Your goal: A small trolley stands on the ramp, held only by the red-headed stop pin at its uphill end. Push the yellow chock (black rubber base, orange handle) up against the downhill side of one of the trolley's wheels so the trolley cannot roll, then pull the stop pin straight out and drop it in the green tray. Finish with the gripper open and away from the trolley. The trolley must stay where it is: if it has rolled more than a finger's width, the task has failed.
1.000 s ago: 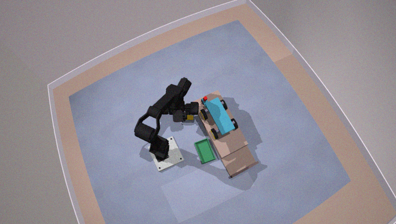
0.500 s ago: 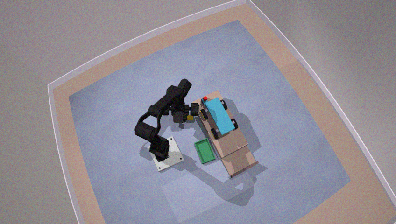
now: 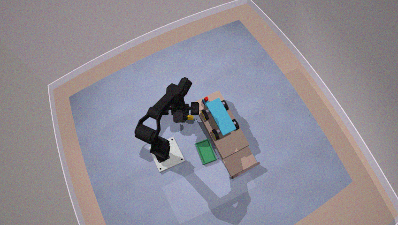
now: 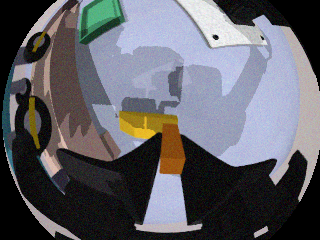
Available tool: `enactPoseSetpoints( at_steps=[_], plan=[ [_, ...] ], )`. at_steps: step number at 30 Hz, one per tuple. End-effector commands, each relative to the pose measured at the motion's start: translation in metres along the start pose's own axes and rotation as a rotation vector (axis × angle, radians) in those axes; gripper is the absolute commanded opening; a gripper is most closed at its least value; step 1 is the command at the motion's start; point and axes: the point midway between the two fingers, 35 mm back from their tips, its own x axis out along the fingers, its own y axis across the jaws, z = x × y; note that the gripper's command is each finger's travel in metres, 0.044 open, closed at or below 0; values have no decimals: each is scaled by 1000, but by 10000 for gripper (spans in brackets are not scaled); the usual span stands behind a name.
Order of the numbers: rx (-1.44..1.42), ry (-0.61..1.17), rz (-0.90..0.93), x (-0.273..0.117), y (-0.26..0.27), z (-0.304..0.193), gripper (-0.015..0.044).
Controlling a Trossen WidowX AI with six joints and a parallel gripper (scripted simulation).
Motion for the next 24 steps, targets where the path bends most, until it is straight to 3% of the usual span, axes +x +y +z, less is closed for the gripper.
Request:
enactPoseSetpoints(
  at_steps=[1,24],
  plan=[
    [3,12,8,-16,0,0,0],
    [3,12,8,-80,-2,1,0]
  ],
)
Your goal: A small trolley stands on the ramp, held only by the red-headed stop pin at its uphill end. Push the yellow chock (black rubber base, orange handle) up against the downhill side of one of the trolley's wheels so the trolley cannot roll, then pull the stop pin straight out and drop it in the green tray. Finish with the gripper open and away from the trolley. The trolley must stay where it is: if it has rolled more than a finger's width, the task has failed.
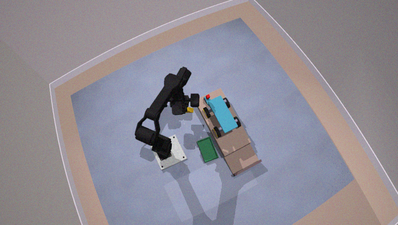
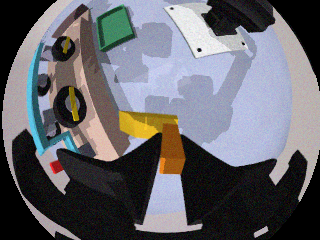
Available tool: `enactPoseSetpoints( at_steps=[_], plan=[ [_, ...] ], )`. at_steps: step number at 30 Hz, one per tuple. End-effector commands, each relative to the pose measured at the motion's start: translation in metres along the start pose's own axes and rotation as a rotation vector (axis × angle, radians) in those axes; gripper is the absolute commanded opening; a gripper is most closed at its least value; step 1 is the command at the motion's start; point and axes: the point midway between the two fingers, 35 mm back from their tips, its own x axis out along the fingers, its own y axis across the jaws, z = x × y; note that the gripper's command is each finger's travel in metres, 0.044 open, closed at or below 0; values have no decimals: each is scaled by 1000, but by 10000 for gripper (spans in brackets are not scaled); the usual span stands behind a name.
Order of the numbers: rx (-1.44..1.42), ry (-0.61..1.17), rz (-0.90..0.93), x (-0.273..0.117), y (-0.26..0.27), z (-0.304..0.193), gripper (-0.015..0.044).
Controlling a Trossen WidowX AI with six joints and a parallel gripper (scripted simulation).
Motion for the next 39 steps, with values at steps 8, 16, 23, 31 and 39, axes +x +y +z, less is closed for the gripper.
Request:
enactPoseSetpoints(
  at_steps=[8,16,23,31,39],
  plan=[
    [6,9,8,-36,2,-2,0],
    [6,10,9,-58,4,-3,0],
    [0,10,9,-59,4,-4,0],
    [-241,9,9,-59,4,-4,0],
    [-518,9,9,-59,4,-4,0]
  ],
)
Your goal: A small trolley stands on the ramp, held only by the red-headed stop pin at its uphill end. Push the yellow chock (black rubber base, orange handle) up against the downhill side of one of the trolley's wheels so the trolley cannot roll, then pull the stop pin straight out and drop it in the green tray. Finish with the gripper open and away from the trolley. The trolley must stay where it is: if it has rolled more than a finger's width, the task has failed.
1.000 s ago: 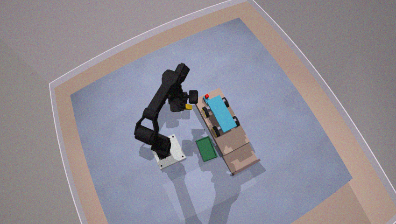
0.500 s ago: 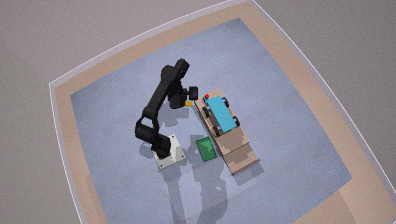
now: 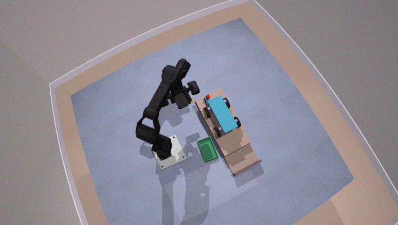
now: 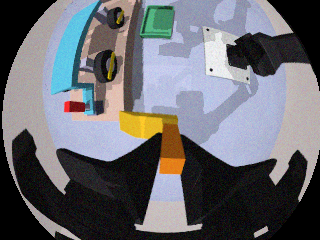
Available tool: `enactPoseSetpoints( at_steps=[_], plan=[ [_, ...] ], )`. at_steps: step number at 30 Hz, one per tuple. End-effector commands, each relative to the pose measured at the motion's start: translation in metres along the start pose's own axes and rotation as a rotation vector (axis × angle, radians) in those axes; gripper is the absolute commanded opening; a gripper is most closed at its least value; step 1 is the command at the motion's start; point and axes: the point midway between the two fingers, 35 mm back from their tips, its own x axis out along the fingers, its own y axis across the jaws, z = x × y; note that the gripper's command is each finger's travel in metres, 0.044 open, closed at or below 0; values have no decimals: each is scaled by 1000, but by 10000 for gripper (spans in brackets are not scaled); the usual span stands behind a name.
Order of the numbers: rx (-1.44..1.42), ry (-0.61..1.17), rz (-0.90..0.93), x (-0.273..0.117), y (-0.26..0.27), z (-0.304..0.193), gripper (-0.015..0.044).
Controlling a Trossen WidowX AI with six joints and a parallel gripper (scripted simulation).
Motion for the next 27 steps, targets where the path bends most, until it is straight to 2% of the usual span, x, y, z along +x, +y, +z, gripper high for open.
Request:
enactPoseSetpoints(
  at_steps=[1,27],
  plan=[
    [-146,-2,0,0,0,0,0],
    [-950,-1,-2,0,0,0,0]
  ],
)
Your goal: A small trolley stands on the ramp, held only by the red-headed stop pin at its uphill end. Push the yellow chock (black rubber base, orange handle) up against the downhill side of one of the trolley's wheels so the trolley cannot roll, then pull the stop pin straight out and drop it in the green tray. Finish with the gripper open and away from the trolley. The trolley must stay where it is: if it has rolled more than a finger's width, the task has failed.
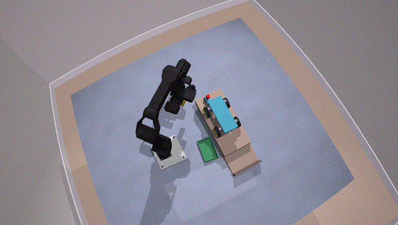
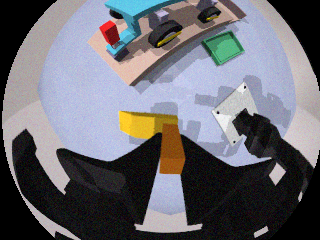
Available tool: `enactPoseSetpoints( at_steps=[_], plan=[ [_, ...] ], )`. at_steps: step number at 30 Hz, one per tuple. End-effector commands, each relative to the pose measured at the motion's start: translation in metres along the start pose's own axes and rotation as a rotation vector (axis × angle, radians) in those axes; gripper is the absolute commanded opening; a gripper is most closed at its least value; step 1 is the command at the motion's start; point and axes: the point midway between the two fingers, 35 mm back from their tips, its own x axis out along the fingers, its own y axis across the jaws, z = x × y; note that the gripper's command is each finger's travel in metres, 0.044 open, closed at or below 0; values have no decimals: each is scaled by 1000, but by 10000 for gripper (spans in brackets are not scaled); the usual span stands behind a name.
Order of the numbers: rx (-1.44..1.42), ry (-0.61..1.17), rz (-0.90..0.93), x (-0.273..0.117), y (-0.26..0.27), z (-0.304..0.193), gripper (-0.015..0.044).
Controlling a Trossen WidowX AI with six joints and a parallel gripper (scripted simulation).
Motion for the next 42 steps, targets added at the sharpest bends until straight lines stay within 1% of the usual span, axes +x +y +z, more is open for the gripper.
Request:
enactPoseSetpoints(
  at_steps=[1,19,28,42],
  plan=[
    [-144,0,-2,0,0,0,0],
    [-735,1,-5,0,0,0,0],
    [-753,1,-5,0,-2,4,0],
    [-810,-3,-10,5,-25,46,0]
  ],
)
